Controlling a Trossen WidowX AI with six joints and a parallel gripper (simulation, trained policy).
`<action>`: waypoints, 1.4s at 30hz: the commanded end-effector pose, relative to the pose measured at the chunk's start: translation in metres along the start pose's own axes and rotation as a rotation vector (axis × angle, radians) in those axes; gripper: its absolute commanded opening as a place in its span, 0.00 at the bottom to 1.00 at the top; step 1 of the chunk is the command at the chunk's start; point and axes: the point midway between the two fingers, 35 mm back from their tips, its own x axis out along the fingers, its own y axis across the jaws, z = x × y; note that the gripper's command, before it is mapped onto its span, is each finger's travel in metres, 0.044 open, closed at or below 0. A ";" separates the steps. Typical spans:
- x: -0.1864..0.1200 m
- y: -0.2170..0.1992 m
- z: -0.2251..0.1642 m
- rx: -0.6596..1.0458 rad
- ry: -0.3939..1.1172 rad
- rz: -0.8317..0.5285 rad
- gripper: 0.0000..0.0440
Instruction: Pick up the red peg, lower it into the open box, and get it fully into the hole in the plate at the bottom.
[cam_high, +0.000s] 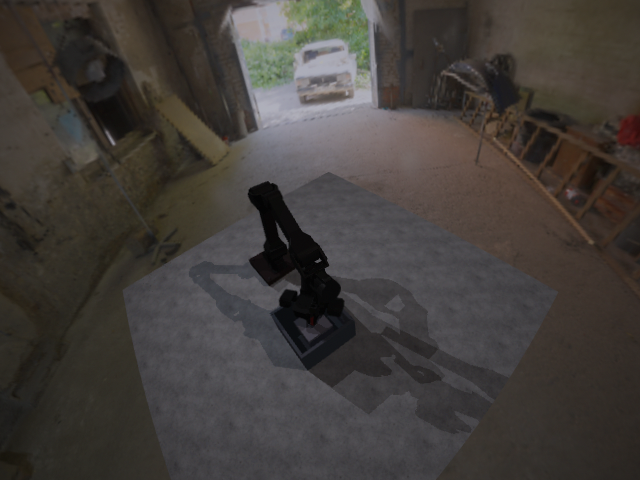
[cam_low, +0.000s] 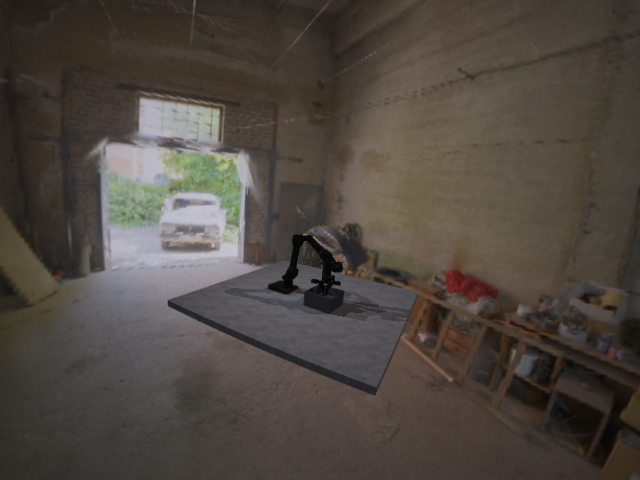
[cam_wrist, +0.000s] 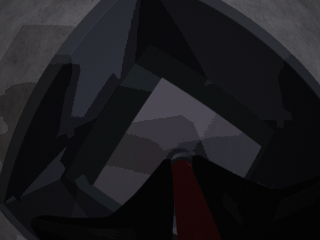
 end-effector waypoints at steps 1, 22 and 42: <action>0.008 0.000 -0.001 -0.023 0.028 0.000 0.24; -0.014 0.034 0.037 -0.062 0.124 0.070 1.00; -0.058 0.089 0.058 -0.098 0.159 0.211 1.00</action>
